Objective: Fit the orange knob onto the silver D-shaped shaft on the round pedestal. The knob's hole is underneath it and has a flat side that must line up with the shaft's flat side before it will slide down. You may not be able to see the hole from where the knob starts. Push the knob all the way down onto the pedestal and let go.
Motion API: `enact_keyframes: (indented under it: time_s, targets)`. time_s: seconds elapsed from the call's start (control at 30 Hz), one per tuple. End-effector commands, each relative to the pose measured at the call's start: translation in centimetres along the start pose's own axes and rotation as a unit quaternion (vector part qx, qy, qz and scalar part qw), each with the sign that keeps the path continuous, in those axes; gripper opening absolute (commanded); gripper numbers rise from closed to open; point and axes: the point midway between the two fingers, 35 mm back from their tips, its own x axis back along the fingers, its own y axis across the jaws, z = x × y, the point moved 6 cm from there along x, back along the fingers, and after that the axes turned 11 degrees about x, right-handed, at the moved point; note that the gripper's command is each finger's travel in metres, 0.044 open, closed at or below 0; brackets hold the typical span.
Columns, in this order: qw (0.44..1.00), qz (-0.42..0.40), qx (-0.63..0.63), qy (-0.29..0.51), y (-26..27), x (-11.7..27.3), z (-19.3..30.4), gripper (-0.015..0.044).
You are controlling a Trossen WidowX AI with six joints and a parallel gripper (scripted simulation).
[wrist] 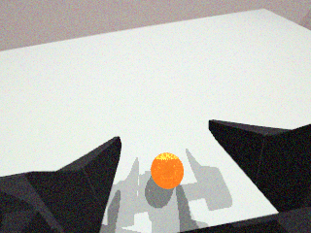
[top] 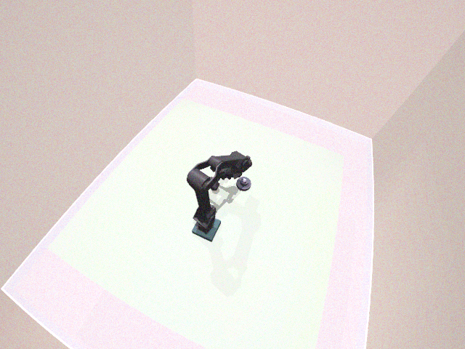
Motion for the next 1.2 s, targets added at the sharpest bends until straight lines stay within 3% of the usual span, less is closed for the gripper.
enact_keyframes:
  time_s: [0.0, 0.2, 0.37, 0.8, 1.0, 1.17]
  targets:
    - [1.000, -0.008, -0.003, 0.006, 0.1, 0.4, -0.6, 0.0440]
    - [0.967, -0.112, -0.013, 0.227, -0.4, -0.5, -3.5, 0.0440]
    - [0.910, -0.088, -0.001, 0.405, -1.3, -0.1, -6.6, 0.0440]
    - [0.908, -0.082, -0.007, 0.412, -1.3, 0.0, -6.7, 0.0440]
    - [0.881, 0.017, -0.219, 0.420, -1.2, -0.1, -6.6, 0.0440]
    - [0.874, 0.029, -0.245, 0.419, -1.2, -0.1, -6.6, 0.0440]
